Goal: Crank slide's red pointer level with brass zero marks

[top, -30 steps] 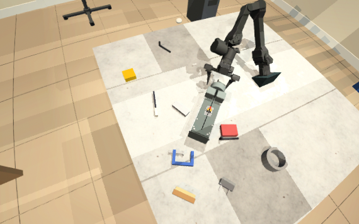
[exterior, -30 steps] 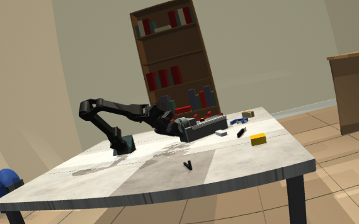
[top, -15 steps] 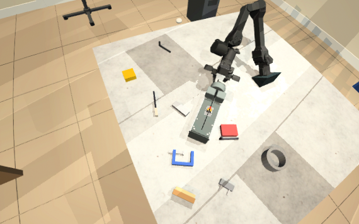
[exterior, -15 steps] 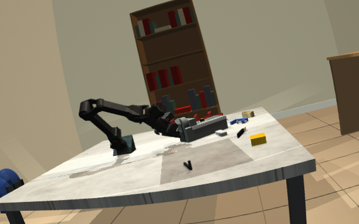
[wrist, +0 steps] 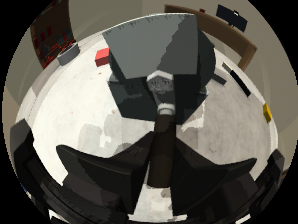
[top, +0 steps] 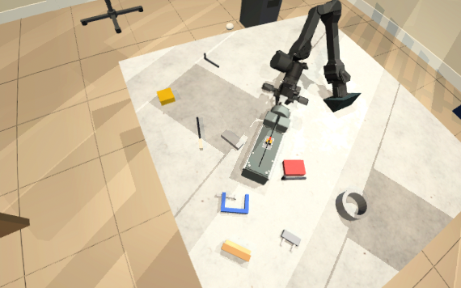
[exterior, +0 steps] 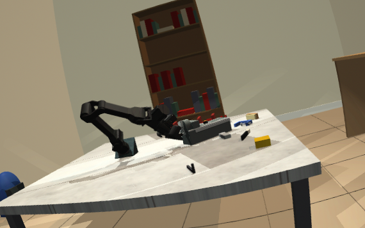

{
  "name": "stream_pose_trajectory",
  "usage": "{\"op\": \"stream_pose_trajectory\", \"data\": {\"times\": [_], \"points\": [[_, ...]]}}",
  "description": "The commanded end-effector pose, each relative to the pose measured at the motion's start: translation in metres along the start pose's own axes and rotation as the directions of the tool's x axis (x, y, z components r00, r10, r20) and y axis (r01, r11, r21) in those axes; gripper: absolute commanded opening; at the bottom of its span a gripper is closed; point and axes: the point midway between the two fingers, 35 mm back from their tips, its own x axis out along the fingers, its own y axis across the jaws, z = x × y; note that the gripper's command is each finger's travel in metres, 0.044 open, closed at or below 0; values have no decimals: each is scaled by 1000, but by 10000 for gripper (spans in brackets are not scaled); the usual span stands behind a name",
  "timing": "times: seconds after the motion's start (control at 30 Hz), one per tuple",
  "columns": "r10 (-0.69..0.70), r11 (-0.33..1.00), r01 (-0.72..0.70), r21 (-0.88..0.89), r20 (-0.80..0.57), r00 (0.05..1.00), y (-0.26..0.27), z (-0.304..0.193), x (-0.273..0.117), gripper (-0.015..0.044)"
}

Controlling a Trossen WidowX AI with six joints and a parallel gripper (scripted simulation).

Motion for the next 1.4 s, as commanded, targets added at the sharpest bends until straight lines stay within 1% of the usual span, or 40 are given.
{"op": "stream_pose_trajectory", "data": {"times": [0.0,0.23,1.37], "points": [[2,1000,-2,-6,1,1000,3,-1,1,0],[2,1000,-2,-6,1,1000,11,-2,3,0],[2,1000,-2,-6,1,1000,14,-3,4,0]]}}
